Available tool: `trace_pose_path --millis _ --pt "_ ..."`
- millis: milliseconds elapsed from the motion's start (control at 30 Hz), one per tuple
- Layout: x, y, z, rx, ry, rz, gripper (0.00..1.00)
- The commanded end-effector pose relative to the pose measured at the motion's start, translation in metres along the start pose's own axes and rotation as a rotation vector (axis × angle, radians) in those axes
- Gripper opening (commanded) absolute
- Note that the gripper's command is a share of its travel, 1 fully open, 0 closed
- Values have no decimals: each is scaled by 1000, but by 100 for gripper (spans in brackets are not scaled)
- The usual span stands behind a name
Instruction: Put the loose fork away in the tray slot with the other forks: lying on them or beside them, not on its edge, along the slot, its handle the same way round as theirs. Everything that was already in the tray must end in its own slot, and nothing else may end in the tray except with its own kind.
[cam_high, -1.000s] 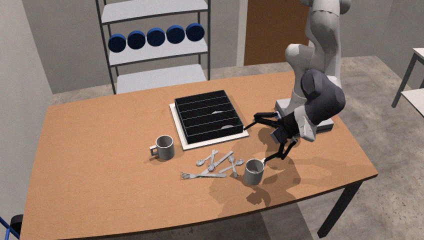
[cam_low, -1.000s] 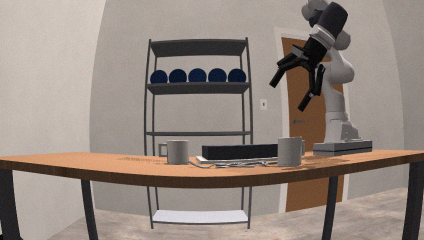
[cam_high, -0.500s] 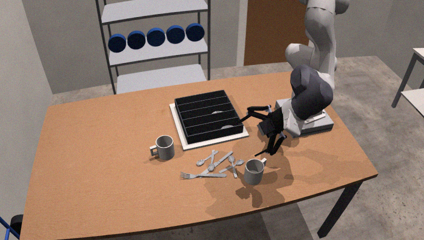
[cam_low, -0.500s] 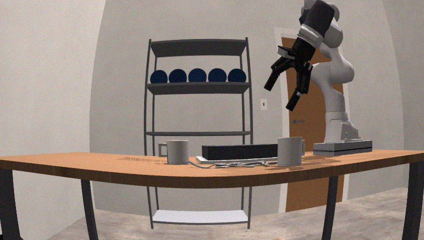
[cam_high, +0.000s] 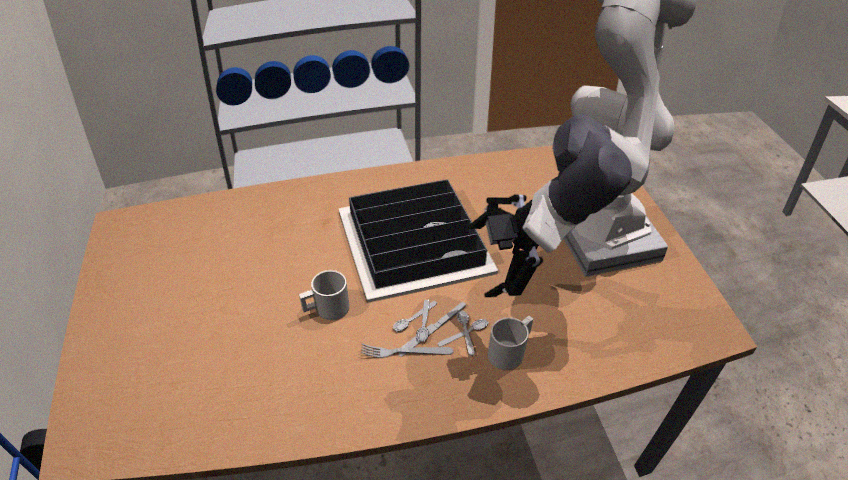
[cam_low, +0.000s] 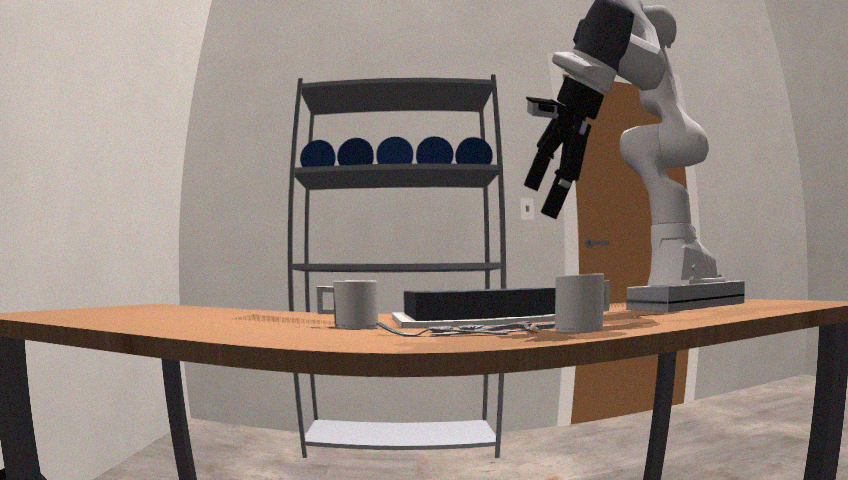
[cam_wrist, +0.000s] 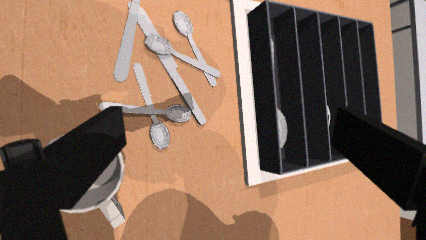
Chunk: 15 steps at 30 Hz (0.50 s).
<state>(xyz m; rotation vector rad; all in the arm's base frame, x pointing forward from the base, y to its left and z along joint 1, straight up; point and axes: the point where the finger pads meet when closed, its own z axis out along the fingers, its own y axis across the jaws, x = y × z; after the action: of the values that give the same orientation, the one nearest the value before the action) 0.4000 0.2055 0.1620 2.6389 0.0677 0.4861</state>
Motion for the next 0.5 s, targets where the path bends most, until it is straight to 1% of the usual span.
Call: trace_pose_path --millis 0,100,167,200,467 --pt "-1 11 6 -5 -27 165 100" --pt "0 19 10 -8 -48 232 100" --pt "0 19 10 -8 -48 232 100" --pt "1 26 14 -11 -66 290 100" --pt "2 47 24 -22 -118 463 100"
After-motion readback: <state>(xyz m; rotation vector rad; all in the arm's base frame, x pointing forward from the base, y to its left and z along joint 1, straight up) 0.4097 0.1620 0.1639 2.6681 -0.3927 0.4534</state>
